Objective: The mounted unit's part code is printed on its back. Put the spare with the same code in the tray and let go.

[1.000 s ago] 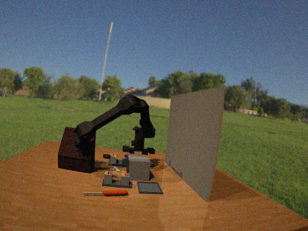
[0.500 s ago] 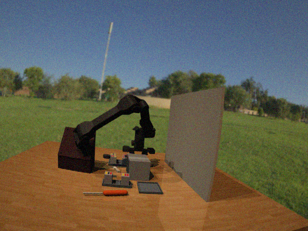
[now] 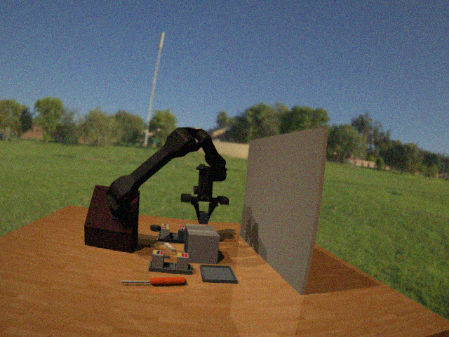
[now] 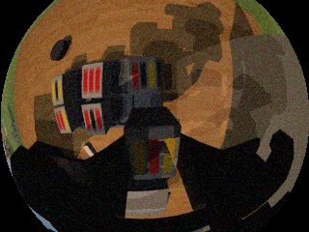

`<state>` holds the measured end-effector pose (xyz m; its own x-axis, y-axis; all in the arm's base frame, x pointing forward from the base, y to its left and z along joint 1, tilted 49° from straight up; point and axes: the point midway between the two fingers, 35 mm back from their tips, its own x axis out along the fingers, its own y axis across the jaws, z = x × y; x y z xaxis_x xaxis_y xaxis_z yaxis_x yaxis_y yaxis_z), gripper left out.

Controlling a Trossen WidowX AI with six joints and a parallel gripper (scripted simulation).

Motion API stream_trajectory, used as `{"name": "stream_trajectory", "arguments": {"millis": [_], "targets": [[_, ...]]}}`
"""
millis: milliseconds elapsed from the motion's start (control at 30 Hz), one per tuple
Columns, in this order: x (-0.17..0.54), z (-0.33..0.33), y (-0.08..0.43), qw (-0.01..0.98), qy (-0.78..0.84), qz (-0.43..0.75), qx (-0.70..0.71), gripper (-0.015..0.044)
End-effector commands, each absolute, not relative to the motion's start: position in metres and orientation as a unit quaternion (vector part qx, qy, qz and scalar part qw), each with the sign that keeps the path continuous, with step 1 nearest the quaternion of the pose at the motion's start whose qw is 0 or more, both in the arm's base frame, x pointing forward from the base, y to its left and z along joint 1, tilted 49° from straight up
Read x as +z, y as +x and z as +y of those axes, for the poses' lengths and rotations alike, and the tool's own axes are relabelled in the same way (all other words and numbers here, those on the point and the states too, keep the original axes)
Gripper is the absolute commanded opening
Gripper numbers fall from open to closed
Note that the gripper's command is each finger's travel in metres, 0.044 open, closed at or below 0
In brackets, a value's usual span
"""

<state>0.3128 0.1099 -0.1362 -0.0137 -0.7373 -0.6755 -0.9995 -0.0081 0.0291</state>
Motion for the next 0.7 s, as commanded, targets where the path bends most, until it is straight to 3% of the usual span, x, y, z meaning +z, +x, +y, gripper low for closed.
{"name": "stream_trajectory", "arguments": {"millis": [0, 667], "targets": [[-0.136, 0.11, 0.313, 0.246, -0.658, 0.66, 0.267, 0.0], [-0.088, 0.168, 0.317, 0.244, -0.651, 0.666, 0.269, 0.0]]}}
